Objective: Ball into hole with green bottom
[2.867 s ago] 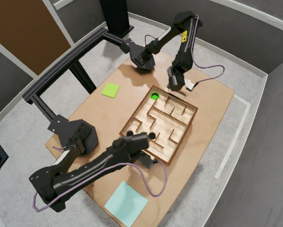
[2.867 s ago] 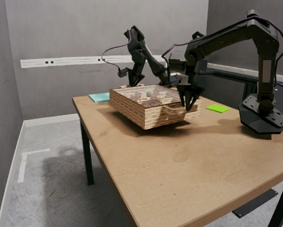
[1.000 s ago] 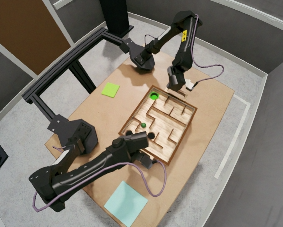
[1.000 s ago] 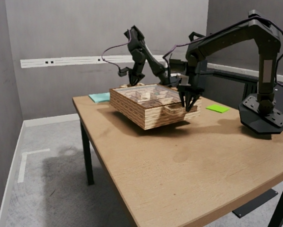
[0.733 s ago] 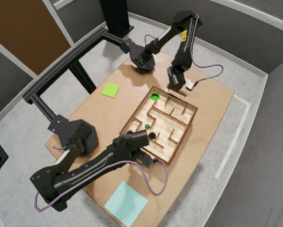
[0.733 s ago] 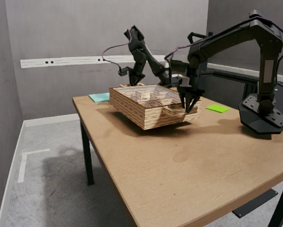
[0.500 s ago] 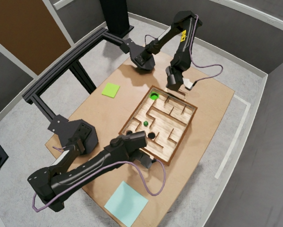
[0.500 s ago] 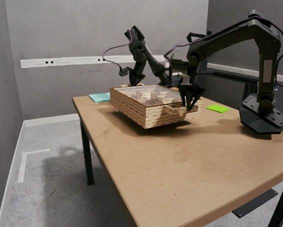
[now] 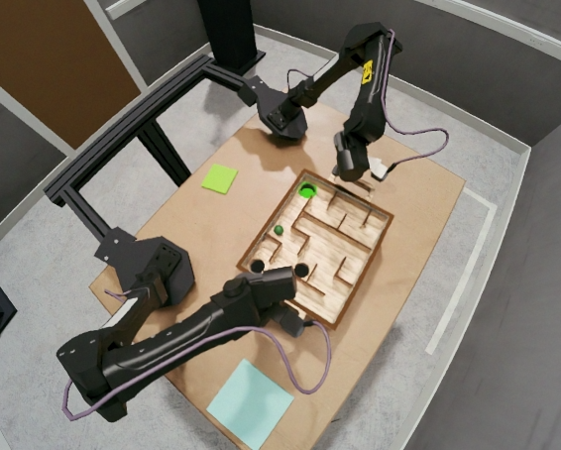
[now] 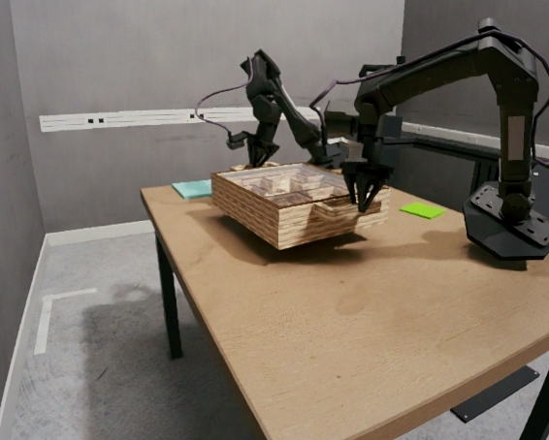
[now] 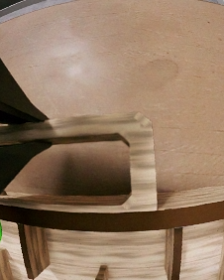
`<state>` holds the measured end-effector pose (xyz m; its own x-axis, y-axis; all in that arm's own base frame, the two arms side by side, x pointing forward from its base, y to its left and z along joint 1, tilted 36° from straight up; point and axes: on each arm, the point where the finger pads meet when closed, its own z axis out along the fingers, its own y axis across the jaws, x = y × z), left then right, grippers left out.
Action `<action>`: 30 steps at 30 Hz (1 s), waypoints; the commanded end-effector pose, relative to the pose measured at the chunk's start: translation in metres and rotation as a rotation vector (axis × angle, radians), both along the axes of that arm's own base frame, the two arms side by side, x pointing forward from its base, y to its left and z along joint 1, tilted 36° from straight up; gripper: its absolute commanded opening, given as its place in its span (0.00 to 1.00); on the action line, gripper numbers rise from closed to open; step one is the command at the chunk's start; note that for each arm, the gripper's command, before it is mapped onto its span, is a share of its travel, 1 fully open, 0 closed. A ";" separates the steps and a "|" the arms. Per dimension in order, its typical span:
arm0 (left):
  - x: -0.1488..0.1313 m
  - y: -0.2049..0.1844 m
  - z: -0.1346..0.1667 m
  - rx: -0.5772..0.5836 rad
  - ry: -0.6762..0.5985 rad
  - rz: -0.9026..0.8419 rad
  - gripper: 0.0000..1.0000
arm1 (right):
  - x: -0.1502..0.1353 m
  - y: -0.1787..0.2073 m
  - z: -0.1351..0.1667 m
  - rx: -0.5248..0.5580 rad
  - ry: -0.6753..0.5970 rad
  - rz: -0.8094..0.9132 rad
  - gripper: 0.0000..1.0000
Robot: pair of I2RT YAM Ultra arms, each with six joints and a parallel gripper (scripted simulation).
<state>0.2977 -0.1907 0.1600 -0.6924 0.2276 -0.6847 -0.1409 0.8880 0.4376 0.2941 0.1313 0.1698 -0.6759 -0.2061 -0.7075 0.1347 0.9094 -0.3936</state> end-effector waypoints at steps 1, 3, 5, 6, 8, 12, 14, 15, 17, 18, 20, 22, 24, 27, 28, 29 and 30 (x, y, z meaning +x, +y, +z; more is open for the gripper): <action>0.006 -0.069 0.005 -0.185 -0.047 -0.113 0.00 | 0.014 0.068 0.012 0.181 -0.041 0.127 0.00; 0.006 -0.070 0.005 -0.187 -0.045 -0.113 0.00 | 0.013 0.068 0.009 0.173 -0.034 0.125 0.00; 0.006 -0.070 0.004 -0.188 -0.045 -0.114 0.00 | 0.013 0.069 0.009 0.173 -0.034 0.124 0.00; 0.006 -0.070 0.006 -0.192 -0.047 -0.114 0.00 | 0.013 0.069 0.009 0.173 -0.034 0.124 0.00; 0.006 -0.069 0.006 -0.188 -0.047 -0.109 0.00 | 0.014 0.070 0.009 0.178 -0.034 0.128 0.00; 0.006 -0.069 0.006 -0.187 -0.047 -0.111 0.00 | 0.014 0.070 0.010 0.177 -0.035 0.128 0.00; 0.010 -0.071 0.009 -0.208 -0.083 -0.123 0.00 | 0.014 0.067 0.012 0.170 -0.068 0.116 0.00; 0.006 -0.064 0.010 -0.222 -0.092 -0.139 0.00 | 0.013 0.069 0.014 0.158 -0.077 0.112 0.00; 0.004 -0.063 0.009 -0.199 -0.105 -0.125 0.00 | 0.007 0.061 -0.011 0.124 -0.052 0.129 0.00; 0.003 -0.062 0.008 -0.202 -0.111 -0.132 0.00 | 0.008 0.063 -0.005 0.132 -0.070 0.126 0.00; 0.004 -0.063 0.006 -0.220 -0.127 -0.150 0.00 | 0.006 0.064 0.004 0.132 -0.099 0.117 0.00; 0.003 -0.058 0.009 -0.194 -0.155 -0.139 0.00 | 0.003 0.061 0.001 0.140 -0.113 0.137 0.00; 0.002 -0.061 0.008 -0.213 -0.127 -0.147 0.00 | 0.004 0.065 0.006 0.140 -0.099 0.134 0.00; 0.004 -0.065 0.013 -0.214 -0.137 -0.146 0.00 | 0.007 0.071 0.022 0.182 -0.132 0.148 0.00; 0.004 -0.066 0.006 -0.202 -0.125 -0.145 0.00 | 0.007 0.070 0.017 0.171 -0.121 0.143 0.00; 0.004 -0.066 0.006 -0.202 -0.125 -0.145 0.00 | 0.007 0.070 0.017 0.171 -0.121 0.143 0.00; 0.004 -0.066 0.006 -0.202 -0.125 -0.145 0.00 | 0.007 0.070 0.017 0.171 -0.121 0.143 0.00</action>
